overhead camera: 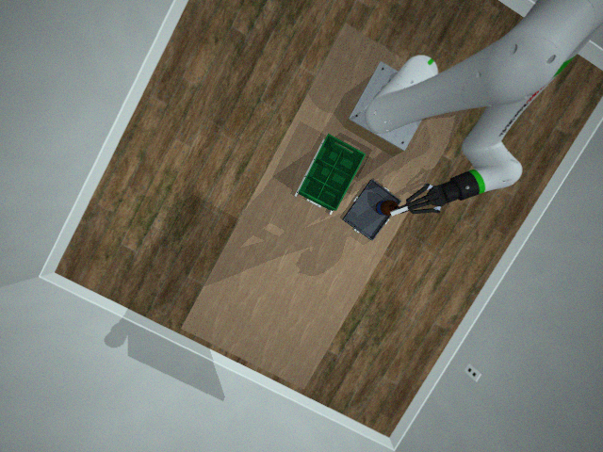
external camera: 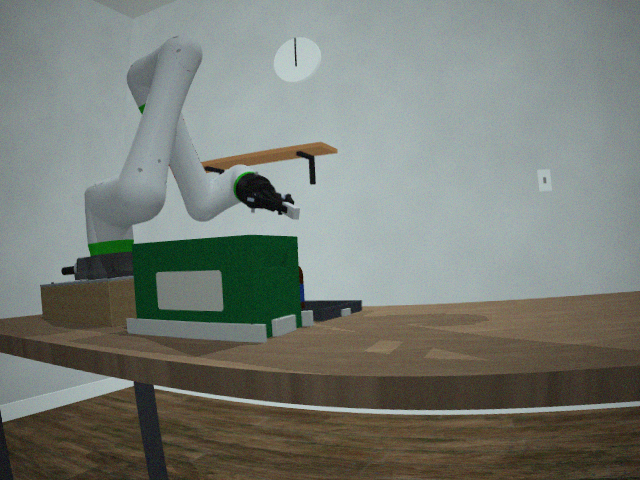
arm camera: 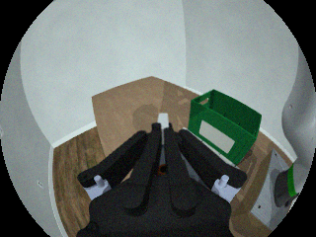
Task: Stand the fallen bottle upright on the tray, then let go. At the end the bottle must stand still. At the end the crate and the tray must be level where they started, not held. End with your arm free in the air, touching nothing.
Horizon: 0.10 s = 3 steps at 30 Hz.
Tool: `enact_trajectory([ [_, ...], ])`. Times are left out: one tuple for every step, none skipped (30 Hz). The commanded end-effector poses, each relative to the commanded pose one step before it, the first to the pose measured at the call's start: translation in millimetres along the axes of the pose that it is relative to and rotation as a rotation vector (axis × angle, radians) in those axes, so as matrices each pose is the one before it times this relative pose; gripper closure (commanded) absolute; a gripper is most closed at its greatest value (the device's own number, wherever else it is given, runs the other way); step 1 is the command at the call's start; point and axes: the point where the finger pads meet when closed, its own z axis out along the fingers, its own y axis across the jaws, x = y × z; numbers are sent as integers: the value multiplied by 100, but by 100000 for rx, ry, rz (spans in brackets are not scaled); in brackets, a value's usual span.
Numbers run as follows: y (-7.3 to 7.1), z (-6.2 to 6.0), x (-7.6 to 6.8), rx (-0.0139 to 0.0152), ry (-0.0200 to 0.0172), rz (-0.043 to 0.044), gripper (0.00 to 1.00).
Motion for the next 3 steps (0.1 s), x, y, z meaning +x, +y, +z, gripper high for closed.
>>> enact_trajectory([
  [-10,-4,14,12,8,37,100],
  [0,0,0,0,0,0,100],
  [0,0,0,0,0,0,100],
])
